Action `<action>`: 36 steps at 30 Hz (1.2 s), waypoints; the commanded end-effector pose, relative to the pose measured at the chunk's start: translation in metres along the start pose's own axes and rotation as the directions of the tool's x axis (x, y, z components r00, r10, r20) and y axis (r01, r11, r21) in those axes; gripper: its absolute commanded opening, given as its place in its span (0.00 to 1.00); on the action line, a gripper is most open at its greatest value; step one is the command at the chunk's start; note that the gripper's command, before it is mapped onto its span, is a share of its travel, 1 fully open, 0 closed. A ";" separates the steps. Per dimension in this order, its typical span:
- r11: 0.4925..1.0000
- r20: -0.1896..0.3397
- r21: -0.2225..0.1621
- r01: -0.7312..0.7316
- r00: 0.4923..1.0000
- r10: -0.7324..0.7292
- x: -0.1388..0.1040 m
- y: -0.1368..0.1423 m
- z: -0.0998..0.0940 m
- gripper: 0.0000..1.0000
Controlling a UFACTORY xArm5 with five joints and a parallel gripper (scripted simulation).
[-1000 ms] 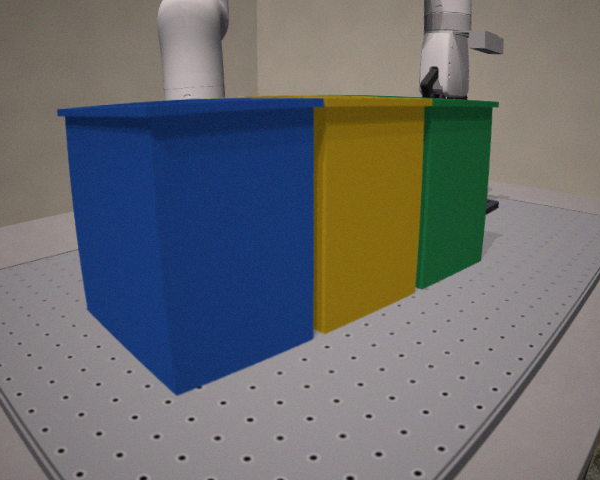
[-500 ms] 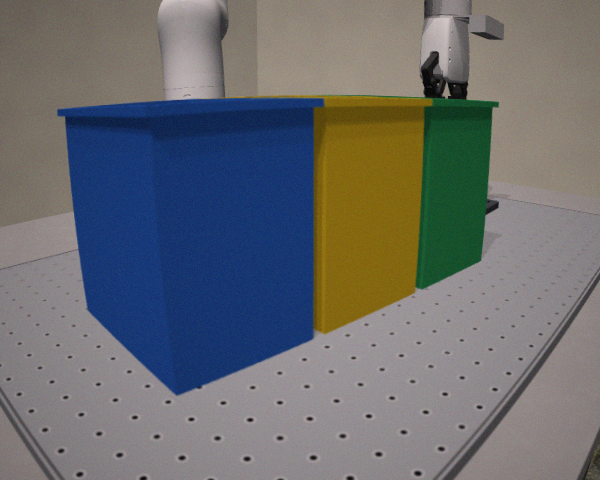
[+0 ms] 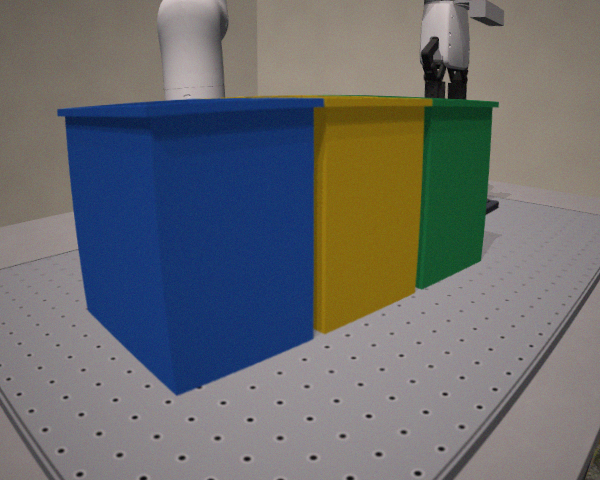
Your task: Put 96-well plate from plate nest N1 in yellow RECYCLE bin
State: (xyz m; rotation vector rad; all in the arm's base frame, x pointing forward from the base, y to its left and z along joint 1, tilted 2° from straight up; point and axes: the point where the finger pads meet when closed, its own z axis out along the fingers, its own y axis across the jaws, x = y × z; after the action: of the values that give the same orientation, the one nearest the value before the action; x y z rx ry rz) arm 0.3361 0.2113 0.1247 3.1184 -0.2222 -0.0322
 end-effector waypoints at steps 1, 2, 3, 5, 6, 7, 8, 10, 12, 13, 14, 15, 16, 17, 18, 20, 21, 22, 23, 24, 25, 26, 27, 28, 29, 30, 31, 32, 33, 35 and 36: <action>1.000 -0.003 0.002 0.000 1.000 0.000 0.001 -0.001 -0.006 0.00; 1.000 -0.003 0.002 0.000 1.000 0.000 0.001 -0.001 -0.007 0.00; 1.000 -0.003 0.002 0.000 1.000 0.000 0.001 -0.001 -0.009 0.00; 1.000 -0.003 0.002 0.000 1.000 0.000 0.001 -0.001 -0.012 0.00; 1.000 -0.003 0.002 0.000 1.000 0.000 0.001 -0.001 -0.014 0.00; 1.000 -0.003 0.002 0.000 1.000 0.000 0.001 -0.001 -0.016 0.00; 1.000 -0.003 0.002 0.000 1.000 0.000 0.001 -0.001 -0.017 0.00; 1.000 -0.003 0.002 0.000 1.000 0.000 0.001 -0.001 -0.021 0.00; 1.000 -0.003 0.002 0.000 1.000 0.000 0.001 -0.001 -0.024 0.00; 1.000 -0.003 0.002 0.000 1.000 0.000 0.001 -0.001 -0.026 0.00; 1.000 -0.003 0.002 0.000 1.000 0.000 0.001 -0.001 -0.027 0.00; 1.000 -0.003 0.002 0.000 1.000 0.000 0.001 -0.001 -0.029 0.00; 1.000 -0.003 0.002 0.000 1.000 0.000 0.001 -0.001 -0.031 0.00; 1.000 -0.003 0.002 0.000 1.000 0.000 0.001 -0.001 -0.031 0.00; 1.000 -0.003 0.002 0.000 1.000 0.000 0.001 -0.001 -0.031 0.00; 1.000 -0.003 0.002 0.000 1.000 0.000 0.001 -0.001 -0.034 0.00; 1.000 -0.003 0.002 0.000 1.000 0.000 0.001 -0.001 -0.036 0.00; 1.000 -0.003 0.002 0.000 1.000 0.000 0.001 -0.001 -0.037 0.00; 1.000 -0.003 0.002 0.000 1.000 0.000 0.001 -0.001 -0.039 0.00; 1.000 -0.003 0.002 0.000 1.000 0.000 0.001 -0.001 -0.041 0.00; 1.000 -0.003 0.002 0.000 1.000 0.000 0.001 -0.001 -0.042 0.00; 1.000 -0.003 0.002 0.000 1.000 0.000 0.001 -0.001 -0.044 0.00; 1.000 -0.003 0.002 0.000 1.000 0.000 0.001 -0.001 -0.046 0.00; 1.000 -0.003 0.002 0.000 1.000 0.000 0.001 -0.001 -0.047 0.00; 1.000 -0.003 0.002 0.000 1.000 0.000 0.001 -0.001 -0.049 0.00; 1.000 -0.003 0.002 0.000 1.000 0.000 0.001 -0.001 -0.051 0.00; 1.000 -0.003 0.002 0.000 1.000 0.000 0.001 -0.001 -0.052 0.00; 1.000 -0.003 0.002 0.000 1.000 0.000 0.001 -0.001 -0.054 0.00; 1.000 -0.003 0.002 0.000 1.000 0.000 0.001 -0.001 -0.056 0.00; 1.000 -0.003 0.002 0.000 1.000 0.000 0.001 -0.001 -0.056 0.00; 1.000 -0.003 0.002 0.000 1.000 0.000 0.001 -0.001 -0.057 0.00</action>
State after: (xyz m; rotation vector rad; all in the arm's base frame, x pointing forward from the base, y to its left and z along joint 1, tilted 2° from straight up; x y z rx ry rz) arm 0.3372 0.2125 0.1775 3.1191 -0.2222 -0.0308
